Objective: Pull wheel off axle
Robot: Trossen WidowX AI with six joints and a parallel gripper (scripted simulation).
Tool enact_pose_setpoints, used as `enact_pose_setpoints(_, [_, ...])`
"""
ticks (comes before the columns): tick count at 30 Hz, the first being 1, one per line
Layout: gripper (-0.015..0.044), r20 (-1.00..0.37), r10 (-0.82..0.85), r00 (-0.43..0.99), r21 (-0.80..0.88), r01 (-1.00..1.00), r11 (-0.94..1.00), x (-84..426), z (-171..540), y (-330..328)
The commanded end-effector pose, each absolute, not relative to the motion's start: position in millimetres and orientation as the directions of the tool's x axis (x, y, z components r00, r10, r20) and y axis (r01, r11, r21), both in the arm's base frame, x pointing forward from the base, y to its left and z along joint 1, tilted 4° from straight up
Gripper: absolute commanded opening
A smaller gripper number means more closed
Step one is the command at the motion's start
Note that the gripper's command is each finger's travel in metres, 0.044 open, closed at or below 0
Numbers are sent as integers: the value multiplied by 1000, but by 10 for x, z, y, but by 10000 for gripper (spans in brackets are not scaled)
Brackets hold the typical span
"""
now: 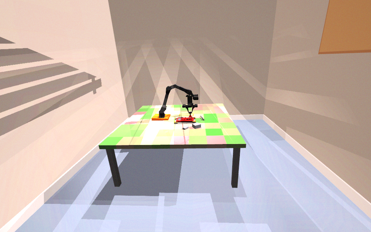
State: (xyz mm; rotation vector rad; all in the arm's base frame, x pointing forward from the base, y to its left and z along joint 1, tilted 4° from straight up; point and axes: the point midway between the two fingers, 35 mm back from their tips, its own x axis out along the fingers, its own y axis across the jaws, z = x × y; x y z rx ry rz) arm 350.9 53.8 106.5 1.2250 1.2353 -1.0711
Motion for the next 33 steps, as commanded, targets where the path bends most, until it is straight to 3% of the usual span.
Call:
enact_pose_setpoints(1, [0, -995, 59, 77, 82, 994, 74, 3508, 1116, 533])
enact_pose_setpoints(33, [0, -995, 59, 78, 82, 994, 73, 3468, 1502, 514])
